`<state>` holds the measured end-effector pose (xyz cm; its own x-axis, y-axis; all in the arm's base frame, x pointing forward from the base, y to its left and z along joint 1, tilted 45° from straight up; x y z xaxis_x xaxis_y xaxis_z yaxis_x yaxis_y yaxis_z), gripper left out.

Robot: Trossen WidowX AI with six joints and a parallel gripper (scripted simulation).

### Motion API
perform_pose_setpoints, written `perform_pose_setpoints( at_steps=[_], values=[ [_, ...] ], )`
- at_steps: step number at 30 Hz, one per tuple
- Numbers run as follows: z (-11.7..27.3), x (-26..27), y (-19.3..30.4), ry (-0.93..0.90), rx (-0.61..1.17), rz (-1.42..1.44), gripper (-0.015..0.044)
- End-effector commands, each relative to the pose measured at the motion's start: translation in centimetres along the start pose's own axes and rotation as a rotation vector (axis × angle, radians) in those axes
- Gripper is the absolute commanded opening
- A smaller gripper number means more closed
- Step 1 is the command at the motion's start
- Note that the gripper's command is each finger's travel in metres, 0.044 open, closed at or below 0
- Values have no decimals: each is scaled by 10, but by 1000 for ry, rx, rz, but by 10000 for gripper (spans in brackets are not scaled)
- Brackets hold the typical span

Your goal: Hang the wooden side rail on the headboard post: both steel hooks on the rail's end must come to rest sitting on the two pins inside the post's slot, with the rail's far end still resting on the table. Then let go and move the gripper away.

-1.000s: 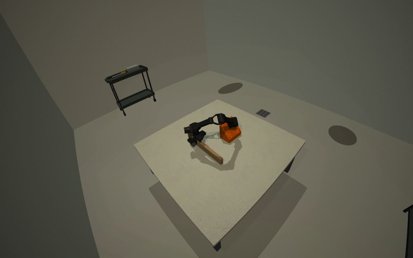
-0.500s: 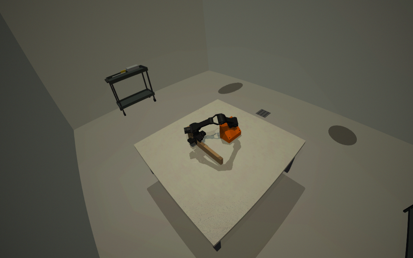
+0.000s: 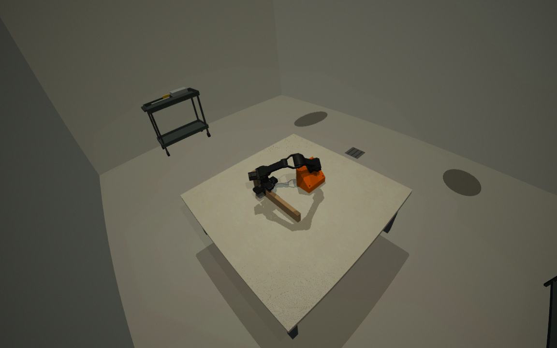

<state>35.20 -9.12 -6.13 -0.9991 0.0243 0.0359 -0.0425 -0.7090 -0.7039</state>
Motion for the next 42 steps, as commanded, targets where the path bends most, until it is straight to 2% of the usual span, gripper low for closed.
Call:
perform_pose_setpoints(
  at_steps=[1,20,32,36,37,42],
  values=[
    [0,0,1,2,7,-4,0],
    [-3,0,1,2,7,-4,0],
    [-2,1,0,0,0,-2,315],
    [21,0,0,1,6,-3,420],
    [30,0,0,2,7,-3,440],
    [38,1,0,2,9,-4,440]
  ],
)
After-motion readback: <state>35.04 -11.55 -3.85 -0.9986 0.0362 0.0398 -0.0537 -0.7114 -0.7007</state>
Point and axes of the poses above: the point midway between the two fingers, 35 mm back from their tips, its own z axis back along the fingers, its own x axis across the jaws, y = z × x, the point moved 9 cm from there along z, back along the fingers, and after that the axes turned 4 degrees about -z, right-handed, at the moved point
